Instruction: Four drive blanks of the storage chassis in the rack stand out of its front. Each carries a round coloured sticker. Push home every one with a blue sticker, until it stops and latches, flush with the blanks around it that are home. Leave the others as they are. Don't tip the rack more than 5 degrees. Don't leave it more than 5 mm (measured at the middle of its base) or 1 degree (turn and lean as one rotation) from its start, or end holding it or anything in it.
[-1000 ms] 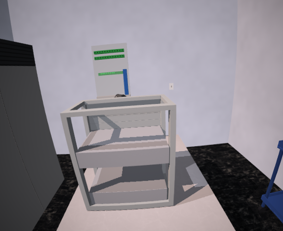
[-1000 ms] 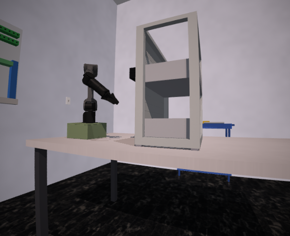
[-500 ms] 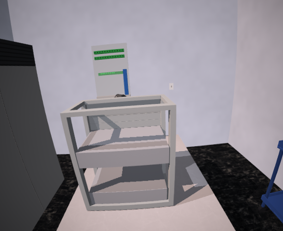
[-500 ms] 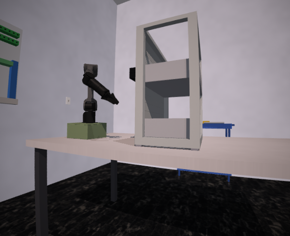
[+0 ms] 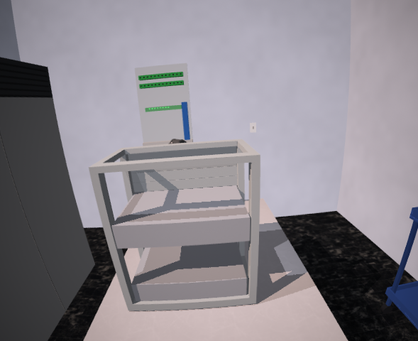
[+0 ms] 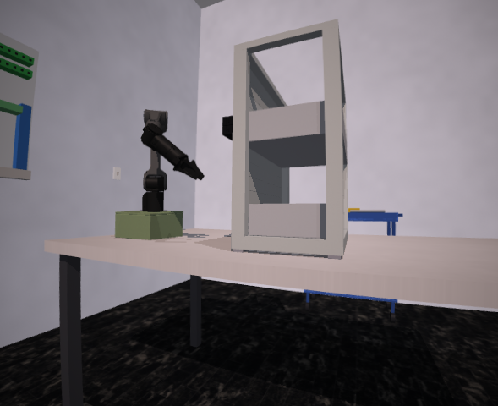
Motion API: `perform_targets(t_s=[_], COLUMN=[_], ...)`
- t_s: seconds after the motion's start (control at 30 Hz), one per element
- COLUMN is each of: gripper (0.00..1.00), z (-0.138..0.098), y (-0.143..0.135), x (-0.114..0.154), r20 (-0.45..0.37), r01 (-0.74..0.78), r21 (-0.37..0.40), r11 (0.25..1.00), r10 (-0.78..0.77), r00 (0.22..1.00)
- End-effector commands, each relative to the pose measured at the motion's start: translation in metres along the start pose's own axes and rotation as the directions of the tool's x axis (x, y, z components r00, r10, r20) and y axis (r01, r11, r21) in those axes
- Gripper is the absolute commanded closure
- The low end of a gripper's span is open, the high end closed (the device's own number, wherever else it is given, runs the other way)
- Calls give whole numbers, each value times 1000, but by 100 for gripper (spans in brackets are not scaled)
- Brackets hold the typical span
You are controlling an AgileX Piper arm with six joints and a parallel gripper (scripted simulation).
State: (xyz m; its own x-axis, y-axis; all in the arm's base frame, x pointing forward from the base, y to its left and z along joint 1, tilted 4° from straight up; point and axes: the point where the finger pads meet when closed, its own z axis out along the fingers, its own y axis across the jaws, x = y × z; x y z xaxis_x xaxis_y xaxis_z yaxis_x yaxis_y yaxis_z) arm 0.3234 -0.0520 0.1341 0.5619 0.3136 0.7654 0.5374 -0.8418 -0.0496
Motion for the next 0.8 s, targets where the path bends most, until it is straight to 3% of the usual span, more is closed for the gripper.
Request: perform_targets(t_s=[0.0,0.77], gripper=[0,0], z=[0,-2], y=[0,4], x=[0,-13], r20=[3,60], r01=[5,84], r21=[-3,-33], r11=[1000,996], r10=[-5,-82], r00=[1000,995])
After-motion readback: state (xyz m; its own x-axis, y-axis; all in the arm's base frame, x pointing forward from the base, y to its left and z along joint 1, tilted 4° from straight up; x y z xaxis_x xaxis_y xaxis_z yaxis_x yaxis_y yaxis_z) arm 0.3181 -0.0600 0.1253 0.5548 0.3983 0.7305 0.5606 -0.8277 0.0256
